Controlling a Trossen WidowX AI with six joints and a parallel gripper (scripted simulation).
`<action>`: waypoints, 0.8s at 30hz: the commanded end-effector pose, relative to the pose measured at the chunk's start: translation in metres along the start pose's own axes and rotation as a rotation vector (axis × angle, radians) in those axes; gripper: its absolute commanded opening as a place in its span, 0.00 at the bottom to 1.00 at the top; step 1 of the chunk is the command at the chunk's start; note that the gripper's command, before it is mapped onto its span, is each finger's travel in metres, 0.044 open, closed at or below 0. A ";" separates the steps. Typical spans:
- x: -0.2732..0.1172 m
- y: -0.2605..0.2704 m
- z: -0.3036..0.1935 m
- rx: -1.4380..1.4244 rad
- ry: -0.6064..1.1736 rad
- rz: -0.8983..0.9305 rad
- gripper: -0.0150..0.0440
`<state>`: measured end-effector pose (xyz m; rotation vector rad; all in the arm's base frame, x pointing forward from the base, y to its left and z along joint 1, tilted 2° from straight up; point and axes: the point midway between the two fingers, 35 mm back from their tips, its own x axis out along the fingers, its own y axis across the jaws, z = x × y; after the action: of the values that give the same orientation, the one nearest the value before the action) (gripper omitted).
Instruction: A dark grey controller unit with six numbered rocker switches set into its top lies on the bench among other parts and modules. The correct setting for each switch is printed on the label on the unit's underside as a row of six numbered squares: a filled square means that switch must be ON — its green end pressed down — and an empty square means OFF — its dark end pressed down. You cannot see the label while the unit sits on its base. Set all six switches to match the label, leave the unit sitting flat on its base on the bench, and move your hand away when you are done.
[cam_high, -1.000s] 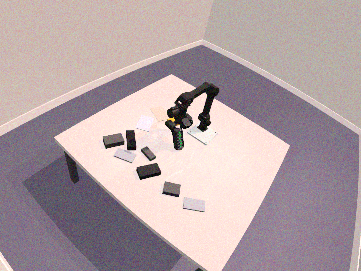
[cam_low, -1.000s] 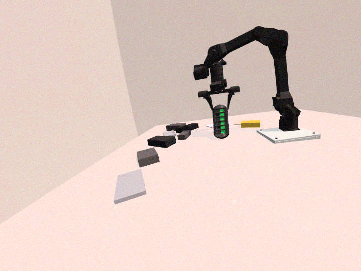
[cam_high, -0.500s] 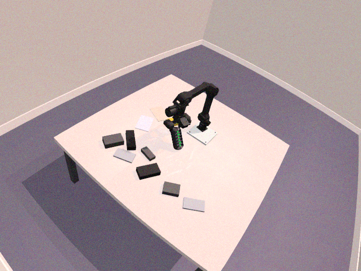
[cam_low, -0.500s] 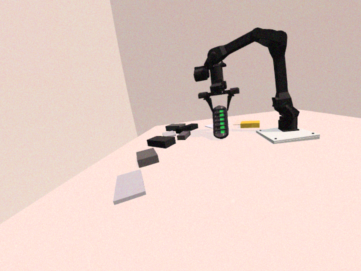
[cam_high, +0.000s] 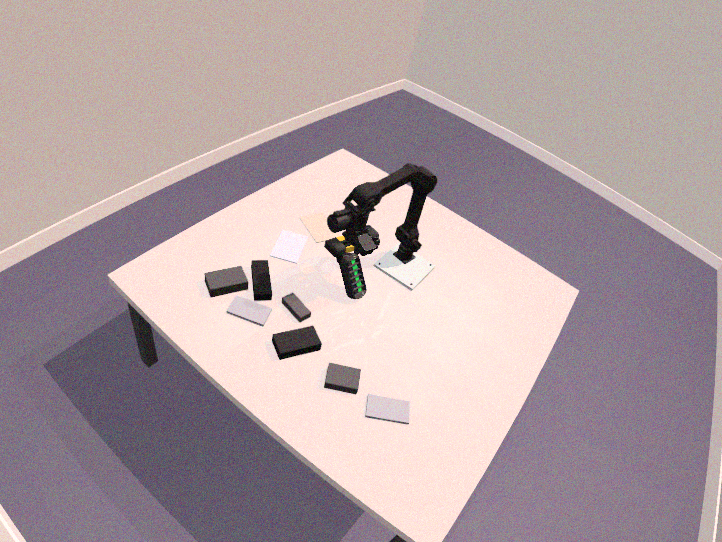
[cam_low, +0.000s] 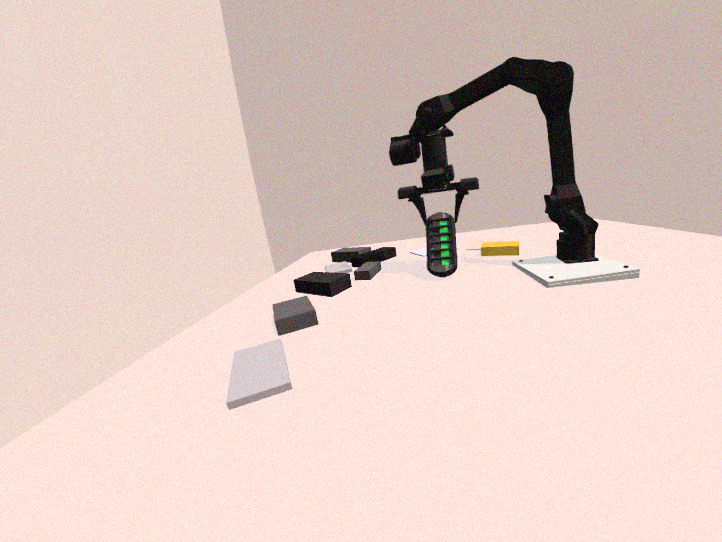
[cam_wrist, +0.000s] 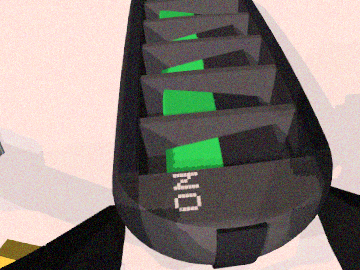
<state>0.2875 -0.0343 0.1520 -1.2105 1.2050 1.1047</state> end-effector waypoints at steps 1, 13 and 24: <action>0.004 0.002 -0.001 -0.009 -0.010 0.010 0.83; 0.009 0.002 -0.009 -0.009 -0.009 0.010 0.83; 0.014 0.002 -0.016 -0.009 -0.009 0.010 0.83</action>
<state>0.2865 -0.0507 0.1435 -1.2139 1.2060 1.1029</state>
